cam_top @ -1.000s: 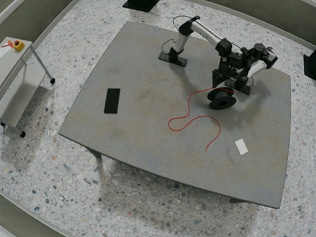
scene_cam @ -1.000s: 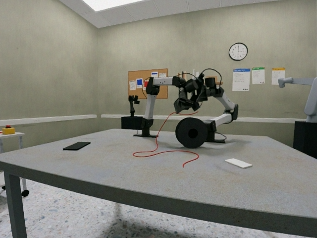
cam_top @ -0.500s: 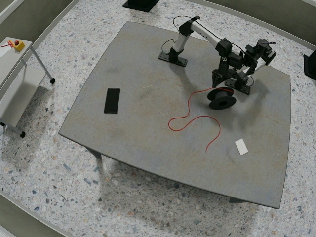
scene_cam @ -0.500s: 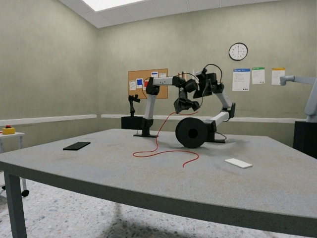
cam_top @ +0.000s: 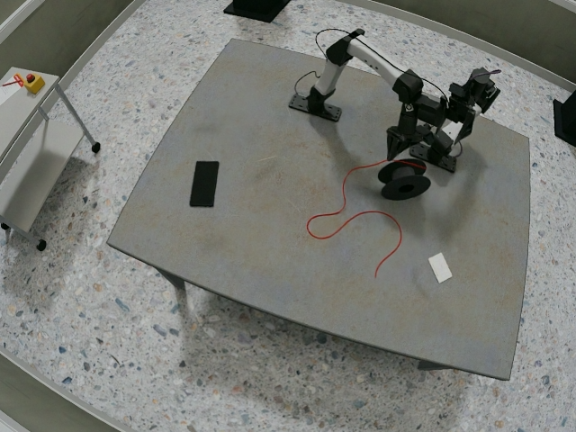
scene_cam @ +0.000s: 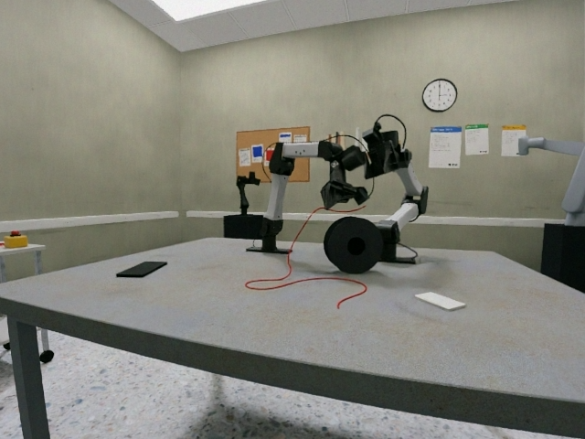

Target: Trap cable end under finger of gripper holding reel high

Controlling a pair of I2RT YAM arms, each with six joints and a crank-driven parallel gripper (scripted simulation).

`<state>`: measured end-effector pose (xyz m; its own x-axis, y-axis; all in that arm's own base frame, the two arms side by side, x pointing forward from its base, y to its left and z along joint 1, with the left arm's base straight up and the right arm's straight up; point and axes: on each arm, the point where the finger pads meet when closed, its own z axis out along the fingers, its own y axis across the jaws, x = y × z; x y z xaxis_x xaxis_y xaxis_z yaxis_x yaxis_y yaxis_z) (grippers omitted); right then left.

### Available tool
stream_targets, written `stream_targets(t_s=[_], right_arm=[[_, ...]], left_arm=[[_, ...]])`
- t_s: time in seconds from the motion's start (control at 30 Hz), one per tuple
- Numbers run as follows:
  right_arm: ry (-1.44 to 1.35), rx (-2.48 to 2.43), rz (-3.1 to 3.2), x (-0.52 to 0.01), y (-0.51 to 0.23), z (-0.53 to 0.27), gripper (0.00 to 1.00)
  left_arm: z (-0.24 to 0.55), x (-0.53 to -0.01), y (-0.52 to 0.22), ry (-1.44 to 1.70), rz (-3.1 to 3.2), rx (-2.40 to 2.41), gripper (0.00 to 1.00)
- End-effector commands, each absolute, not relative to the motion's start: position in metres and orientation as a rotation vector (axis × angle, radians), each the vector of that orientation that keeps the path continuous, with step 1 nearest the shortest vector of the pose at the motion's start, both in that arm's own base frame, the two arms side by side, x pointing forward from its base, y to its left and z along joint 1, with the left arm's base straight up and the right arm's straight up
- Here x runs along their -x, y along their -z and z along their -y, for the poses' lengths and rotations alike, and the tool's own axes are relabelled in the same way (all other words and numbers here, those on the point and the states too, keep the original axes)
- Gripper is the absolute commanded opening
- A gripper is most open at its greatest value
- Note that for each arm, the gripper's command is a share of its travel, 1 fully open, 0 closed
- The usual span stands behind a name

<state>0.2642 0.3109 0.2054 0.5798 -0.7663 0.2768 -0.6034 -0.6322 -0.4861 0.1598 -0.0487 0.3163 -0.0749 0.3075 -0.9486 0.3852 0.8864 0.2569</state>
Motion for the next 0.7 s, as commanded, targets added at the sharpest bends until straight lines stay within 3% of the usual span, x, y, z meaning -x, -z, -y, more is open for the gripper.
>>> stream_targets(t_s=[0.0, 0.67], right_arm=[[0.669, 2.444, -1.125, -0.265, -0.217, -0.310, 0.00], [0.670, 2.448, -1.126, -0.265, -0.215, -0.309, 0.00]], left_arm=[[0.046, -0.177, -0.332, 0.002, -1.685, -0.576, 0.75], [0.046, -0.181, -0.314, -0.020, -1.747, -0.619, 0.75]])
